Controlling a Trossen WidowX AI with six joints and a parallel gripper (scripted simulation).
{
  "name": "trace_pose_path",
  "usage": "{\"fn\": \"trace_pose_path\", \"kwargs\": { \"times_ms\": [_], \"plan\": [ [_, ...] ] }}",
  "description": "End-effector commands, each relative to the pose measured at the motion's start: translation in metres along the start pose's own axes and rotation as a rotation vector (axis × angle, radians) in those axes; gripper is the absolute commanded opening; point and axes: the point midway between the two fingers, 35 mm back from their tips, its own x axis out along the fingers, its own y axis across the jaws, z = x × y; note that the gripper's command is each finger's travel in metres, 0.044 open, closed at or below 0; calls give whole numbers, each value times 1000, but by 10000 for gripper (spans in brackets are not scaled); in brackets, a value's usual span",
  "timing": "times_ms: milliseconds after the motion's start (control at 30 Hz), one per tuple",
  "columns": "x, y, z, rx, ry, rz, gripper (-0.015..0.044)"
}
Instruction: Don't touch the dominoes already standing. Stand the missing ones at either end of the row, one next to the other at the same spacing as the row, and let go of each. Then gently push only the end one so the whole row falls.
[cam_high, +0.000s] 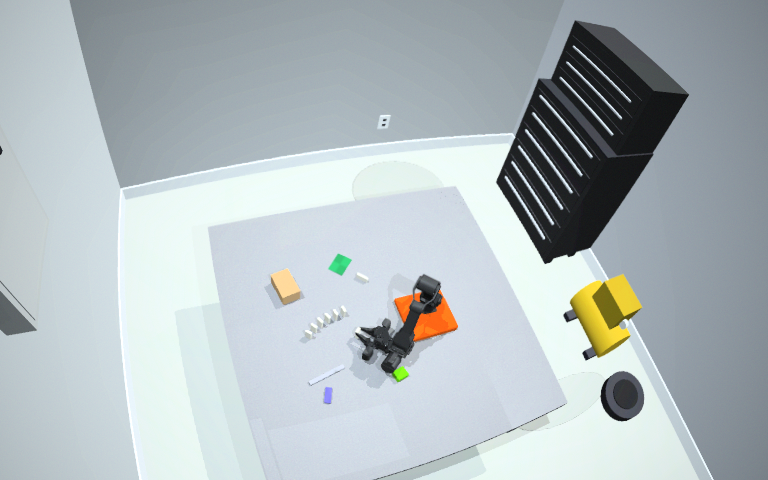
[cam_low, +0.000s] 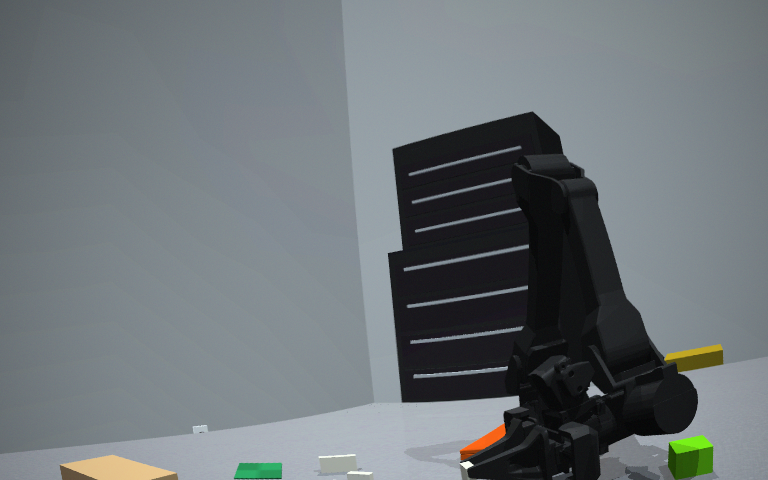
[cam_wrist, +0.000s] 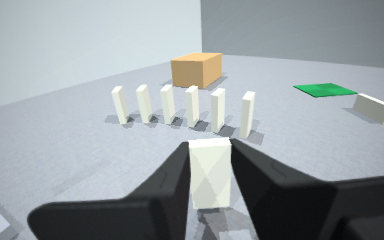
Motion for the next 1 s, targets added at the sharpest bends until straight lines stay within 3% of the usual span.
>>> {"fn": "trace_pose_path", "kwargs": {
  "times_ms": [0,400,800,967],
  "plan": [
    [1,-2,-4,-16,-6,-3,107],
    [2,-2,-5,-16,-7,-3,107],
    [2,-2,-5,-16,-7,-3,422],
    [1,-2,0,-15,-6,-3,440]
  ]
}}
